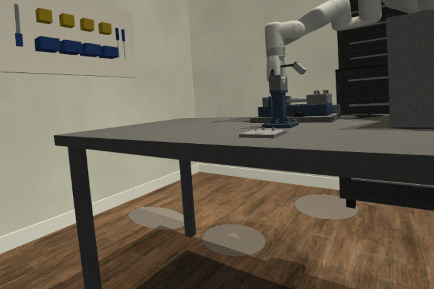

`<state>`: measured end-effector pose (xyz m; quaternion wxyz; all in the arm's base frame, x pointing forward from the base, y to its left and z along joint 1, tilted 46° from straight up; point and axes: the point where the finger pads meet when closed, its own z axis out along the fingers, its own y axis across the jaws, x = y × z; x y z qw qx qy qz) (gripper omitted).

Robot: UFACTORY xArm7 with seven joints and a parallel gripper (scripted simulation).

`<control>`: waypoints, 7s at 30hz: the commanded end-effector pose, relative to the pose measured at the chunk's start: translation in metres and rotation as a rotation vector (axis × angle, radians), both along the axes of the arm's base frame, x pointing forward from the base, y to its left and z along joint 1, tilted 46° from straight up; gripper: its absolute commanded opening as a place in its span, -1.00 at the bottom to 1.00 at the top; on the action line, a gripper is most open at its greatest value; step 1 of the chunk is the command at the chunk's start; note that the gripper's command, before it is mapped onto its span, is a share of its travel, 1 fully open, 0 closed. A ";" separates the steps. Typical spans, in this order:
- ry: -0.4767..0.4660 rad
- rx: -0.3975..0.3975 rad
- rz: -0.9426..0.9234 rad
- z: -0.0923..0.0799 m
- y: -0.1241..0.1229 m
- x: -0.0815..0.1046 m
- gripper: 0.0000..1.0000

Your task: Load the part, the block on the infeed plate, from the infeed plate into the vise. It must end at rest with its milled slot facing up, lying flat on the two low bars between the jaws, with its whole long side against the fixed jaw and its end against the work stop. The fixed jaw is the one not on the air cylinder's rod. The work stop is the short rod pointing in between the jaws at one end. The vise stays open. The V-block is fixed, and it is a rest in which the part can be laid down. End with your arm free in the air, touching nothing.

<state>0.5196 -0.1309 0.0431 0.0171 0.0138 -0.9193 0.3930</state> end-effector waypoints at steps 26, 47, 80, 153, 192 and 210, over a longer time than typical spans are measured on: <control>-0.003 0.002 0.004 0.001 0.002 0.002 -1.00; -0.003 0.002 0.004 0.000 0.001 0.002 -1.00; -0.003 0.002 0.004 -0.001 0.001 0.002 0.63; -0.003 0.002 0.004 0.053 0.056 0.003 -1.00; -0.003 -0.001 0.004 0.086 0.025 0.003 -1.00; -0.003 -0.001 0.004 0.086 0.025 0.003 -1.00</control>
